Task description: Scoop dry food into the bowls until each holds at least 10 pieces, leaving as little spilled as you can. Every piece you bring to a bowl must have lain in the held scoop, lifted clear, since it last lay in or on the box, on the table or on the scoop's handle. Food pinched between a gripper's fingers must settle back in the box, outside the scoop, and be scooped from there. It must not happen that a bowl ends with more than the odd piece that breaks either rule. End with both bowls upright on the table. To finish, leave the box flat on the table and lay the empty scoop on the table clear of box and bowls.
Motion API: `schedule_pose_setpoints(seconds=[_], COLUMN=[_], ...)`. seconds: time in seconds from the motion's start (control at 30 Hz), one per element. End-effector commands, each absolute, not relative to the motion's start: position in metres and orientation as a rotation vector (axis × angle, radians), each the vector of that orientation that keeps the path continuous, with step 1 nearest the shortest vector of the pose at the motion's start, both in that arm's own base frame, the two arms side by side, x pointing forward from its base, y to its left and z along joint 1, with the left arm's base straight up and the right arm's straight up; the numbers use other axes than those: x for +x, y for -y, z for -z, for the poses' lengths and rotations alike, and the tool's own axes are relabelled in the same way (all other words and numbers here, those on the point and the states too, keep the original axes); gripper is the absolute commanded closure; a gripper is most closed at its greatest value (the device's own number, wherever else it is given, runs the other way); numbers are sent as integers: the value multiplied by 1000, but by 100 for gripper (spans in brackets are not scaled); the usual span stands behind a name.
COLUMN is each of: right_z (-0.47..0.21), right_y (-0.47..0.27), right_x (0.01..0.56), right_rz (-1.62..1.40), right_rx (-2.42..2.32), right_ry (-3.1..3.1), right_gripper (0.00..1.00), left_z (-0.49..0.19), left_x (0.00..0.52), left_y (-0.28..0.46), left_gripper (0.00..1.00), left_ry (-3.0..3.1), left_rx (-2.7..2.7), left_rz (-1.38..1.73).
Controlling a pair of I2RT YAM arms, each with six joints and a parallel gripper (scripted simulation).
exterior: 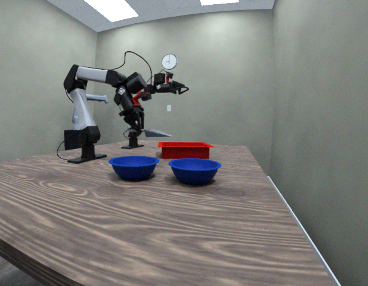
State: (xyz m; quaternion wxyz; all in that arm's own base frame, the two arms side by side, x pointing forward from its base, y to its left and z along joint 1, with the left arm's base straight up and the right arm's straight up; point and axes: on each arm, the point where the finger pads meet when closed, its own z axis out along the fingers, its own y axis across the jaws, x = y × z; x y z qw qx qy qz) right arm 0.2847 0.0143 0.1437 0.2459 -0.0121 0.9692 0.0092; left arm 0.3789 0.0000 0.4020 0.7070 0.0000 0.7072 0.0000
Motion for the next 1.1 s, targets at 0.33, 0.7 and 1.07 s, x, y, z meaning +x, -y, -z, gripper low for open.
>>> schedule_pose_setpoints(seconds=[0.33,0.7,1.07], right_z=[-164,-164,-164], right_y=[-77,-130,-184], right_x=[289,281,262], right_rz=[-47,-55,-15], right_rx=[-187,-348,-532], right_ry=[-2755,-2835,-2895], right_gripper=[100,100,100], left_z=[-424,-424,-424], left_x=[373,373,373], left_y=[0,0,0], left_gripper=[0,0,0], left_ry=[-1512,-1512,-1512], left_rx=[-3,-3,-3], left_rz=[3,3,3])
